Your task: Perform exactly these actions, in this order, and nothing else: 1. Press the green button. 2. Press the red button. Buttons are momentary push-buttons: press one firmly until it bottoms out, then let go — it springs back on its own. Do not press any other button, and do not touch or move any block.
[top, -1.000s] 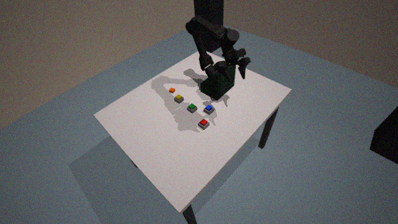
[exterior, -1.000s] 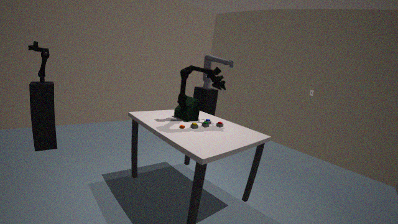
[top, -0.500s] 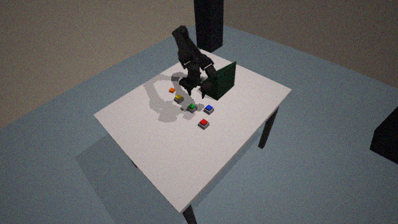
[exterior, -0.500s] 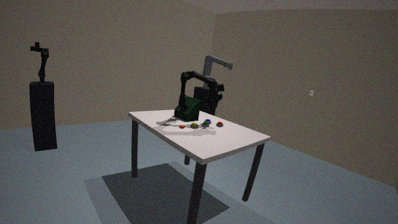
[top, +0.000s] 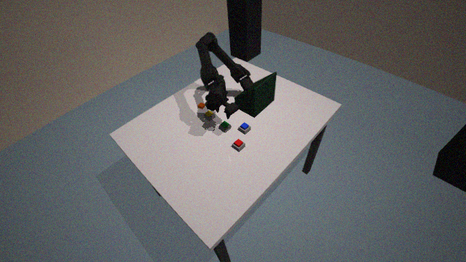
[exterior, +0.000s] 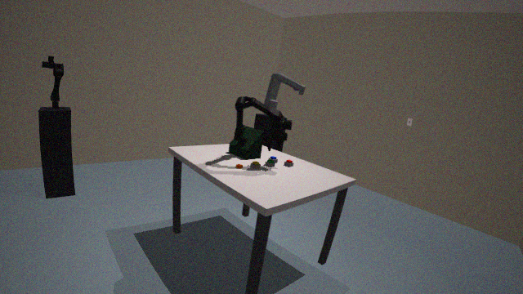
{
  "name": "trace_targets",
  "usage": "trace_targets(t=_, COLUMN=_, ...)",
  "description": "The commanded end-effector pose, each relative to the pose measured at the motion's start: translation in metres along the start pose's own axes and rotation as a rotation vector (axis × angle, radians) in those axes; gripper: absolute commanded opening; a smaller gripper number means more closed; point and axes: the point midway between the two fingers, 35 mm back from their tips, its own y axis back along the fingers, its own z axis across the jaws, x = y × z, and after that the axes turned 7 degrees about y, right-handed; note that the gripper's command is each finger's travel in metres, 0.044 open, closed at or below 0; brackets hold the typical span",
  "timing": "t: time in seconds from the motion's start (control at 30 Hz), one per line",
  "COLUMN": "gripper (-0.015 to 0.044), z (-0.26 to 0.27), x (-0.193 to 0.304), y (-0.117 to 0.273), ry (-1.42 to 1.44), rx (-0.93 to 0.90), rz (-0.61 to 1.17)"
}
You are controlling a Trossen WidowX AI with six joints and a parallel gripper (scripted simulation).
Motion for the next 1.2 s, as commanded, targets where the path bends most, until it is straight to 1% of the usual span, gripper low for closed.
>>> trace_targets(t=0.0, gripper=0.0242, z=-0.005, x=0.008, y=-0.043, ry=0.007, rx=0.021, rz=0.026)
trace_targets(t=0.27, gripper=0.0032, z=-0.005, x=0.008, y=-0.045, ry=0.007, rx=0.021, rz=0.026)
trace_targets(t=0.3, gripper=0.002, z=-0.005, x=0.008, y=-0.045, ry=0.007, rx=0.021, rz=0.026)
trace_targets(t=0.7, gripper=0.002, z=-0.005, x=0.008, y=-0.046, ry=0.007, rx=0.021, rz=0.026)
trace_targets(t=1.17, gripper=0.002, z=-0.005, x=0.009, y=-0.069, ry=0.007, rx=0.022, rz=0.026)
